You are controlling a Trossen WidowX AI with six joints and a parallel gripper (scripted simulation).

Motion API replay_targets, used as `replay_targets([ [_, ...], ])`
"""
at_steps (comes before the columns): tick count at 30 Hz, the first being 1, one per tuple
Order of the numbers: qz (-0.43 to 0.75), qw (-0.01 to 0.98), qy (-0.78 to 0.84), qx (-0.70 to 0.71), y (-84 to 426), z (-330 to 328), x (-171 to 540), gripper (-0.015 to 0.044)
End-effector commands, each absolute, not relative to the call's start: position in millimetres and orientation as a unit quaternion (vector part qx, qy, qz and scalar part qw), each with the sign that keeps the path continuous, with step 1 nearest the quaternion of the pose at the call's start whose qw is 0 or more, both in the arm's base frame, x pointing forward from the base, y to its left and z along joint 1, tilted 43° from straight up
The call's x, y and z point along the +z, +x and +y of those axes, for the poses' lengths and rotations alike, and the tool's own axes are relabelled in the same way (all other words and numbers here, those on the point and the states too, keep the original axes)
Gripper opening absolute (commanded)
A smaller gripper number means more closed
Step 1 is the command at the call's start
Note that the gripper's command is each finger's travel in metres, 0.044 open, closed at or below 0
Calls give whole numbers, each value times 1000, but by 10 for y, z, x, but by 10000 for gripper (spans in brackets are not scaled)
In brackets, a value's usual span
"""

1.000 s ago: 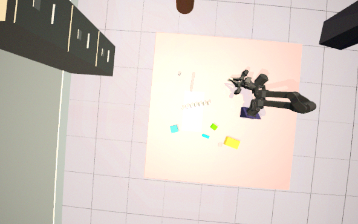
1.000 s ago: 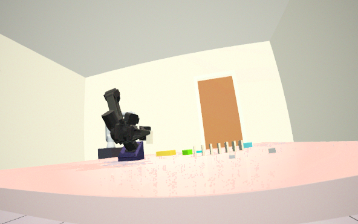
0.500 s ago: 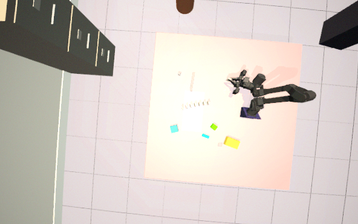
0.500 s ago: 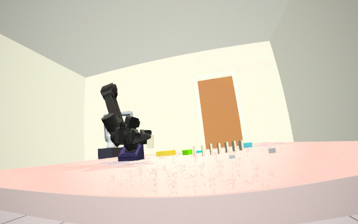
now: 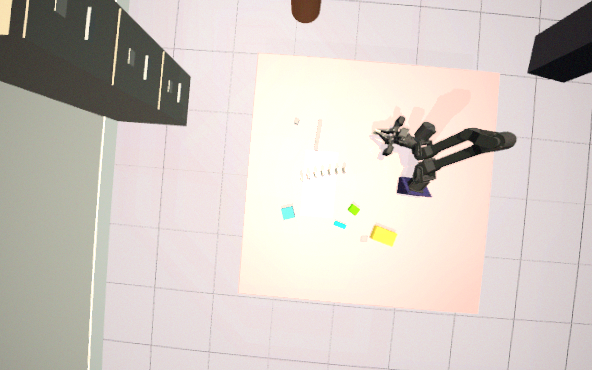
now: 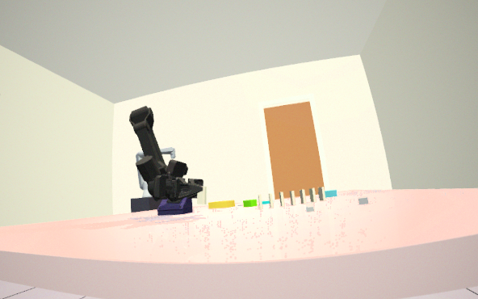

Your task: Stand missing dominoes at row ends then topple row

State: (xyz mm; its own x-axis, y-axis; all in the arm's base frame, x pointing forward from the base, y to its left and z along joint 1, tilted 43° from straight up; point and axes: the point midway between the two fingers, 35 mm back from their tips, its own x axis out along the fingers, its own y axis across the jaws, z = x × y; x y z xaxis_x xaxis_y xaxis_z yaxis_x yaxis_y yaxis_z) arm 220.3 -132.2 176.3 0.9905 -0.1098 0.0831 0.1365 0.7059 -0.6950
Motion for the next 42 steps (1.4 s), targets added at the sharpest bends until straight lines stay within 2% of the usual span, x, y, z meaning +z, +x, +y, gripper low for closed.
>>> replay_targets([
  [1,-16,922,-382,-64,2213,-1346,1719,24],
  [37,-8,917,-394,-62,2236,-1495,1470,24],
  [42,-8,917,-394,-62,2236,-1495,1470,155],
])
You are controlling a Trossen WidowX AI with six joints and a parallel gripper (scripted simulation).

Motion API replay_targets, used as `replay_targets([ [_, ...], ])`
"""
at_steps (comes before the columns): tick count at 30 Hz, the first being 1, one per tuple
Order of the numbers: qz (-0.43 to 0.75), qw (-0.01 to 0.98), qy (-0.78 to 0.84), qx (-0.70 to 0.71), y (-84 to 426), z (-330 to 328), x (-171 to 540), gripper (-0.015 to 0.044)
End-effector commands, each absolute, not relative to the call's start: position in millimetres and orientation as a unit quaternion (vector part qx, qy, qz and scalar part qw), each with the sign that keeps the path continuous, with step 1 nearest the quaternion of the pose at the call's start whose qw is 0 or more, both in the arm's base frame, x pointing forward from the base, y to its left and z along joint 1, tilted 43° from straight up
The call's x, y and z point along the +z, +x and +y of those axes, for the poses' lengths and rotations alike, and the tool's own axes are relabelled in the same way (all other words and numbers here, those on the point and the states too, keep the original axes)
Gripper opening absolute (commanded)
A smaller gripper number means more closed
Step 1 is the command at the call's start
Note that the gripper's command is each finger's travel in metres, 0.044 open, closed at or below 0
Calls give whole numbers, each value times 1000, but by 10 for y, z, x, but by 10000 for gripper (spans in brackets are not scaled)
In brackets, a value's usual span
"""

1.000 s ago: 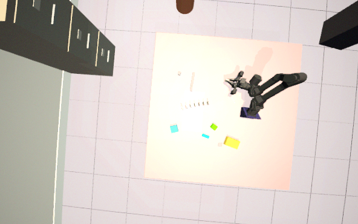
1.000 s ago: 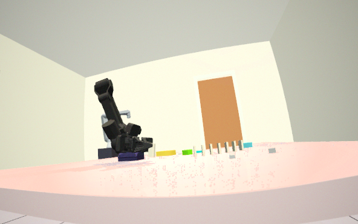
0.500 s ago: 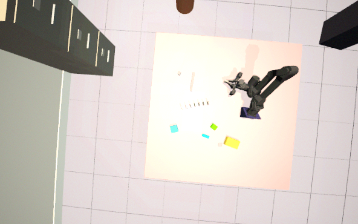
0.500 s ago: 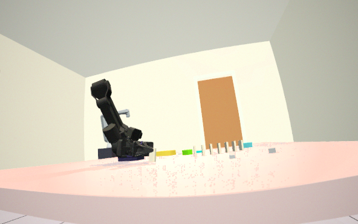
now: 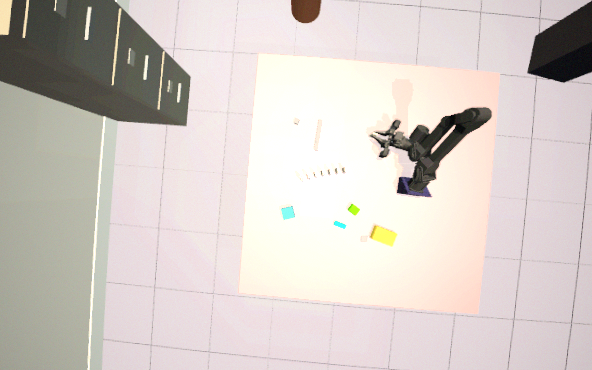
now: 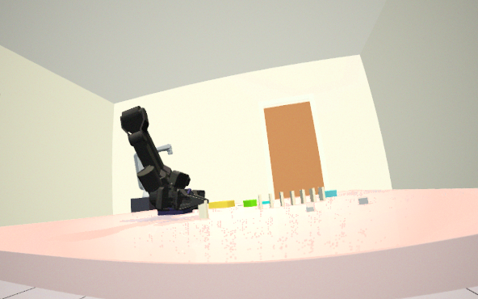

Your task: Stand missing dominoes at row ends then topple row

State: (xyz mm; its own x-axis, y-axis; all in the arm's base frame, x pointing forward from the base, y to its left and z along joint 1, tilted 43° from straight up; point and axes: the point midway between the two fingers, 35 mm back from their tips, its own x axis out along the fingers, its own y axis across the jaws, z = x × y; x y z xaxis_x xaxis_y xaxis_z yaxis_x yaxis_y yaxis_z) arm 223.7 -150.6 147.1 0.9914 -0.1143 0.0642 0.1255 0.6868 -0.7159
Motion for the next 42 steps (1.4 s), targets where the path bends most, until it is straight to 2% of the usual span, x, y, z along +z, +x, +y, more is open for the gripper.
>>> replay_targets([
  [1,-8,917,-394,-62,2236,-1495,1470,181],
  [11,-8,917,-394,-63,2237,-1493,1476,440],
  [31,4,920,-386,-68,2261,-1216,1868,440],
  [36,96,920,-374,-69,2630,-1348,1912,440],
  [42,283,867,-409,-22,2933,-1273,1736,440],
])
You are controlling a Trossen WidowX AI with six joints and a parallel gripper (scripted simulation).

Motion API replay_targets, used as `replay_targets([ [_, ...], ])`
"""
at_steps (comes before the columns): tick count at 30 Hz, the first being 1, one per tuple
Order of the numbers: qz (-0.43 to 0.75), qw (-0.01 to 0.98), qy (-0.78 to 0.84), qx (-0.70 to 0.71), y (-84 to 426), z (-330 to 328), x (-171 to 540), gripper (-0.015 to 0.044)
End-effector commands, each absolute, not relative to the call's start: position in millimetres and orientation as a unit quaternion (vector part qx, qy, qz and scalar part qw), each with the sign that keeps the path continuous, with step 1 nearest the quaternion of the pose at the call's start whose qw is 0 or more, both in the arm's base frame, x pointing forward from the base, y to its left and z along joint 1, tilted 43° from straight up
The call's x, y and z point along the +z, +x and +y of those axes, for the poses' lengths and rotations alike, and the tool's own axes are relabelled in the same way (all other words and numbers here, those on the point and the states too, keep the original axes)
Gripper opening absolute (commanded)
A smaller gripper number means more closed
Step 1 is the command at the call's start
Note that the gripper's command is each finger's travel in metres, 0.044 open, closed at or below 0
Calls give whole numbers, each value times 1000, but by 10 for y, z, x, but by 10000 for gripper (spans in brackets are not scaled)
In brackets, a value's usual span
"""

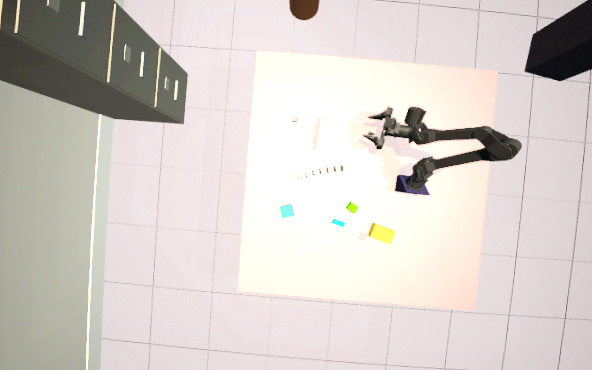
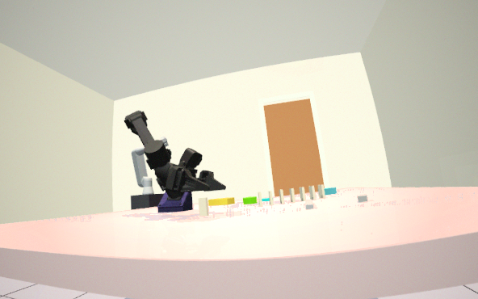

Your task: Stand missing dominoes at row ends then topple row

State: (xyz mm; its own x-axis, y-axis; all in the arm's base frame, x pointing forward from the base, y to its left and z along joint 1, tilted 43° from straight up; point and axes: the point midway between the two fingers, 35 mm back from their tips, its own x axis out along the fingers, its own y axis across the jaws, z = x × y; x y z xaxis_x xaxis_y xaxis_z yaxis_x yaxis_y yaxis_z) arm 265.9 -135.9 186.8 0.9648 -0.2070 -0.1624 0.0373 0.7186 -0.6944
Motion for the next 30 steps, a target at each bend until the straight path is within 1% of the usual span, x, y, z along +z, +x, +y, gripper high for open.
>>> replay_targets([
  [1,316,850,-421,-9,2945,-1242,1704,440],
  [5,442,753,-484,53,2890,-1109,1648,440],
  [8,483,687,-538,70,2918,-1074,1782,440],
  [16,575,531,-605,145,2684,-992,1911,440],
  [24,629,352,-657,221,2408,-949,2170,440],
  [30,630,343,-659,225,2395,-948,2186,440],
])
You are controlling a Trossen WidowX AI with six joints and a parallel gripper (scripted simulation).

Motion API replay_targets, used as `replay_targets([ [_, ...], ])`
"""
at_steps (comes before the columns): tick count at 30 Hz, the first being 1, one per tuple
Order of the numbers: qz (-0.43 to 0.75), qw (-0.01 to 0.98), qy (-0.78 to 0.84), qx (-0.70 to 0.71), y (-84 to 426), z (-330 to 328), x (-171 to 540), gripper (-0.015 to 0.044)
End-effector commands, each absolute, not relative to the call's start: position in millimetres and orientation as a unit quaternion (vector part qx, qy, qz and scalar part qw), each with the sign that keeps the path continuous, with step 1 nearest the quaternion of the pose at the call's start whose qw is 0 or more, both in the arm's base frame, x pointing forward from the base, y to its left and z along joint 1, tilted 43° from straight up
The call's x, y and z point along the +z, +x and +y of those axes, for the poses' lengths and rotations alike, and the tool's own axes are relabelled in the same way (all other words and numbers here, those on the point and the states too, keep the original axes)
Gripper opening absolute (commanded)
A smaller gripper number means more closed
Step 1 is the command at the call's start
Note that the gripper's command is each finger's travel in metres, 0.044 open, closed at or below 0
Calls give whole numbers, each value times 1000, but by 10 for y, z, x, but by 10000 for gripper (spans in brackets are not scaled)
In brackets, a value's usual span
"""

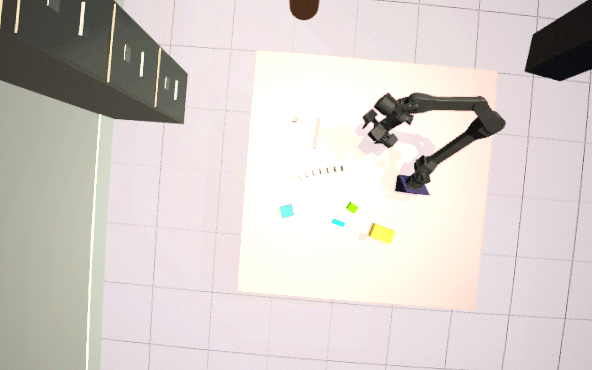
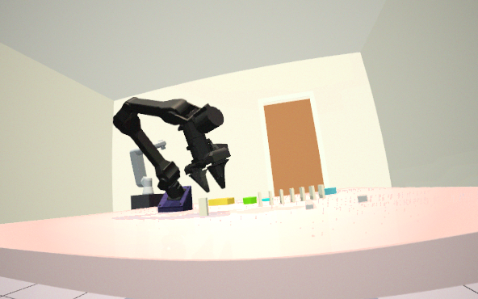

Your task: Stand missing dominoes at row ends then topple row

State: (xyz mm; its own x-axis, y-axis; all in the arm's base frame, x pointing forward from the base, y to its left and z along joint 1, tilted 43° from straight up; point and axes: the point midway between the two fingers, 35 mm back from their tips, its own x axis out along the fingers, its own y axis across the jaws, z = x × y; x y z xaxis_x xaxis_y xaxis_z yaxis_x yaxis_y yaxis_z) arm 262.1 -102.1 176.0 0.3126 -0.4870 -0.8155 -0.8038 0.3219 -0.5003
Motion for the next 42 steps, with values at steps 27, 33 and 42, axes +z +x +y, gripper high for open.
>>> replay_targets([
  [27,631,342,-660,223,2461,-1380,1730,440],
  [33,631,342,-660,223,2464,-1403,1707,440],
  [42,631,342,-660,223,2476,-1489,1616,440],
])
